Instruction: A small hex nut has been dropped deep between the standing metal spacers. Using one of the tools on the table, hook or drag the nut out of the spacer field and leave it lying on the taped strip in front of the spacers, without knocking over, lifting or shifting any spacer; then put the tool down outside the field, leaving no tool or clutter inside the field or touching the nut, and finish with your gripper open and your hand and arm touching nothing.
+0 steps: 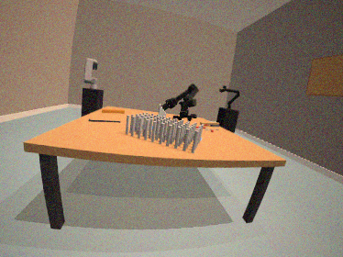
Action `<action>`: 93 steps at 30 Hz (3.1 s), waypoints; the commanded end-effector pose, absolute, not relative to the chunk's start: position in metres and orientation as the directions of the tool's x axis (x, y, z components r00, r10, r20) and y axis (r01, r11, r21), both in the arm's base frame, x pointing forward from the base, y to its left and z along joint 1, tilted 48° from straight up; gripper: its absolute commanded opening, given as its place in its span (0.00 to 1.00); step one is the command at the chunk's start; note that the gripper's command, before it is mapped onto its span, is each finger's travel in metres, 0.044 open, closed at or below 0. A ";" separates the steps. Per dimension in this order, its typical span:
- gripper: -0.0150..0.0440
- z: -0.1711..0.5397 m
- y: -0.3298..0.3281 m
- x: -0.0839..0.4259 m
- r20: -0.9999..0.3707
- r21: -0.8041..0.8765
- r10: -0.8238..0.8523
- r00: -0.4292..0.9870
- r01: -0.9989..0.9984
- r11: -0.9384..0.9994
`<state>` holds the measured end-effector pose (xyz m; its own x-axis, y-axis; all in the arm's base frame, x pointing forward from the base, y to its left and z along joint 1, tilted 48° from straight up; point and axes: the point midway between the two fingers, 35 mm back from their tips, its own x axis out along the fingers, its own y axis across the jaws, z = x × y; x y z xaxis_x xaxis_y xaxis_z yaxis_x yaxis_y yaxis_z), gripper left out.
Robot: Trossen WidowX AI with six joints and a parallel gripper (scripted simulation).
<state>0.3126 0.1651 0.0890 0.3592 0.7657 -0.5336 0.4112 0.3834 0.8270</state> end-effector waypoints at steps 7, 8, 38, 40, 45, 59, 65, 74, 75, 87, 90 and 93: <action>0.25 0.091 0.166 0.306 -0.535 0.826 0.764 0.361 0.416 0.382; 0.25 0.091 0.166 0.305 -0.535 0.825 0.764 0.361 0.416 0.382; 0.25 0.100 0.163 0.299 -0.535 0.826 0.765 0.360 0.413 0.383; 0.25 0.101 0.163 0.300 -0.534 0.826 0.765 0.360 0.412 0.383; 0.25 0.104 0.160 0.301 -0.534 0.827 0.766 0.360 0.410 0.384; 0.25 0.111 0.155 0.298 -0.533 0.828 0.766 0.360 0.408 0.385; 0.25 0.118 0.156 0.281 -0.534 0.827 0.765 0.360 0.410 0.384; 0.25 0.125 0.153 0.265 -0.540 0.822 0.761 0.359 0.418 0.386; 0.25 0.126 0.150 0.266 -0.543 0.821 0.760 0.358 0.418 0.389; 0.25 0.160 0.110 0.277 -0.564 0.808 0.750 0.346 0.418 0.415; 0.25 0.169 0.100 0.277 -0.563 0.808 0.751 0.345 0.418 0.414; 0.25 0.179 0.090 0.277 -0.560 0.810 0.753 0.346 0.418 0.411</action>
<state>0.2750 0.0996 0.1676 0.3405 0.7491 -0.5682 0.4261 0.4158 0.8035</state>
